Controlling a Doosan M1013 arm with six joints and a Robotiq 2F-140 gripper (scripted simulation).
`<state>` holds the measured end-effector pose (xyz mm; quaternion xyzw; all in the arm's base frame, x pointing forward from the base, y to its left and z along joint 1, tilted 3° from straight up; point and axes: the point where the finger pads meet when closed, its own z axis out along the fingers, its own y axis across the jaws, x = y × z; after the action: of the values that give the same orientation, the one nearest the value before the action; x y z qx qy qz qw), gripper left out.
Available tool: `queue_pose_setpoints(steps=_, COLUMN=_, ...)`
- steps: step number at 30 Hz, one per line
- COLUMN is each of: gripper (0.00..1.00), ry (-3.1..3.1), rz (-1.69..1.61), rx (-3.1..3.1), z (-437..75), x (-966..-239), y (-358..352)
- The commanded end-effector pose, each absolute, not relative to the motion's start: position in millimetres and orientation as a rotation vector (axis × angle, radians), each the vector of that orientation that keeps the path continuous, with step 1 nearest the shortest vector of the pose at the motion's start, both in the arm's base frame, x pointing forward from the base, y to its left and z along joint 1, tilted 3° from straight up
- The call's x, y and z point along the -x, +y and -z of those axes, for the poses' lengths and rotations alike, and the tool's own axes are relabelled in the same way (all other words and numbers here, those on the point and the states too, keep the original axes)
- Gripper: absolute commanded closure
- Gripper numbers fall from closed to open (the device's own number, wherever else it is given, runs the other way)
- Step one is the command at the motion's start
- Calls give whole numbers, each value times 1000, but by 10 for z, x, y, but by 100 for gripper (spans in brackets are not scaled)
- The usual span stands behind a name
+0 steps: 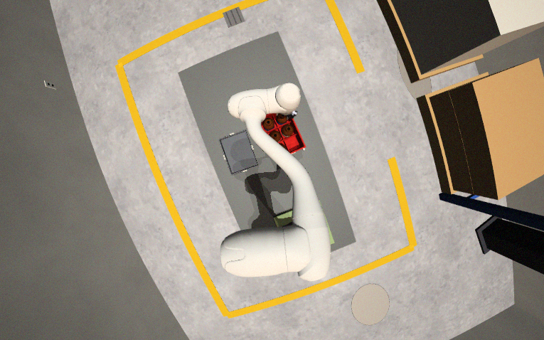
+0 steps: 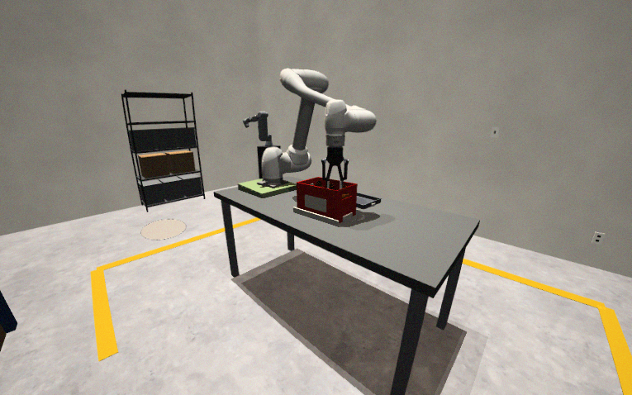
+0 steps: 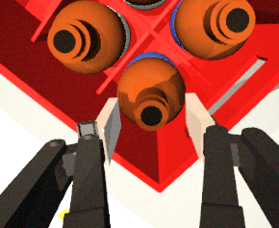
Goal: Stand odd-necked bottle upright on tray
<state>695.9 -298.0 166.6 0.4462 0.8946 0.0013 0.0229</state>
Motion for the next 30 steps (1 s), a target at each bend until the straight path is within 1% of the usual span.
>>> queue_pose_setpoints(steps=1, gripper=62, ry=2772, rz=-6, rx=-1380, z=-1620, x=-6964, y=-2995)
queue_pose_setpoints(steps=11, gripper=62, ry=2772, rz=-6, rx=-1380, z=-1620, x=-6964, y=-2995)
queue_pose_setpoints(steps=12, gripper=100, ry=2772, rz=-6, rx=-1380, z=-1620, x=-6964, y=-2995)
queue_pose_setpoints(steps=30, gripper=100, ry=2772, rz=-6, rx=-1380, z=-1620, x=-6964, y=-2995)
